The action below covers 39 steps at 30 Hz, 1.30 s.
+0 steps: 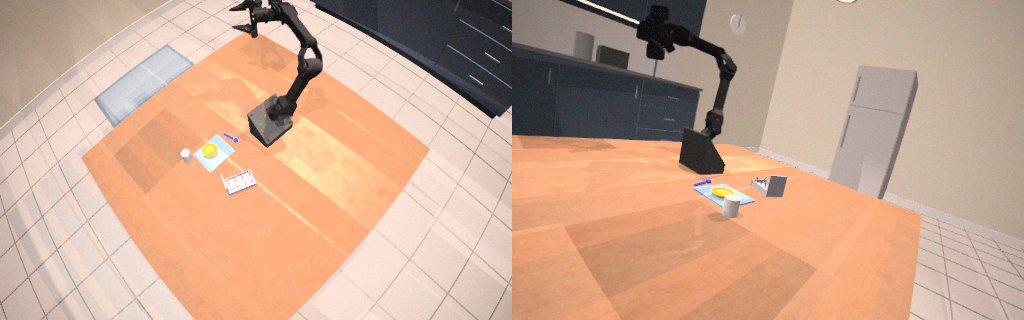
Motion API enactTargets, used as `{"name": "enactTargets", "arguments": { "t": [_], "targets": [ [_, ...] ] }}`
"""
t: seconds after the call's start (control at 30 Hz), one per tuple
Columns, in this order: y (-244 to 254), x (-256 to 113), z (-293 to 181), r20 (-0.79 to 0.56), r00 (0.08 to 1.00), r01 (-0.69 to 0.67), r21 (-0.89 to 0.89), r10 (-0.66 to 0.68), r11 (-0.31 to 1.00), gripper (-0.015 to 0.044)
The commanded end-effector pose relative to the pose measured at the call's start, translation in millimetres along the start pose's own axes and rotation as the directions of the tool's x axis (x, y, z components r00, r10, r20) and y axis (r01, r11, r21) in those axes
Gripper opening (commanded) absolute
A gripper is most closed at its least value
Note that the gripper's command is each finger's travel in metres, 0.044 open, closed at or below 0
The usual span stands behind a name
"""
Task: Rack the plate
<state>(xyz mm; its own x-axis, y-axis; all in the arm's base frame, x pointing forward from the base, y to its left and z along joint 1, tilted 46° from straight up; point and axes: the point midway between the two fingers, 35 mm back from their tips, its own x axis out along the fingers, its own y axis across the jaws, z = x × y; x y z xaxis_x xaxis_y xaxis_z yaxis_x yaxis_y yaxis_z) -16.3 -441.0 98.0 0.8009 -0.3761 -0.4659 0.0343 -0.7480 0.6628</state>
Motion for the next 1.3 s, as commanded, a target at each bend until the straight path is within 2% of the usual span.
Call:
{"name": "enactTargets", "arguments": {
  "t": [0.0, 0.3, 0.6, 0.97, 1.27],
  "targets": [
    [-7, 20, -8, -0.027, 0.998, 0.053, -0.063, -0.055, 0.997, 0.0400],
    [-22, 69, -41, -0.091, 0.975, 0.172, -0.255, -0.201, 0.951, 0.0400],
    [-42, 112, -78, -0.146, 0.925, 0.249, -0.466, -0.351, 0.849, 0.0400],
    [-73, 155, -125, -0.185, 0.840, 0.285, -0.650, -0.510, 0.705, 0.0400],
    [-106, 178, -162, -0.196, 0.744, 0.264, -0.792, -0.639, 0.550, 0.0400]
  ]
}}
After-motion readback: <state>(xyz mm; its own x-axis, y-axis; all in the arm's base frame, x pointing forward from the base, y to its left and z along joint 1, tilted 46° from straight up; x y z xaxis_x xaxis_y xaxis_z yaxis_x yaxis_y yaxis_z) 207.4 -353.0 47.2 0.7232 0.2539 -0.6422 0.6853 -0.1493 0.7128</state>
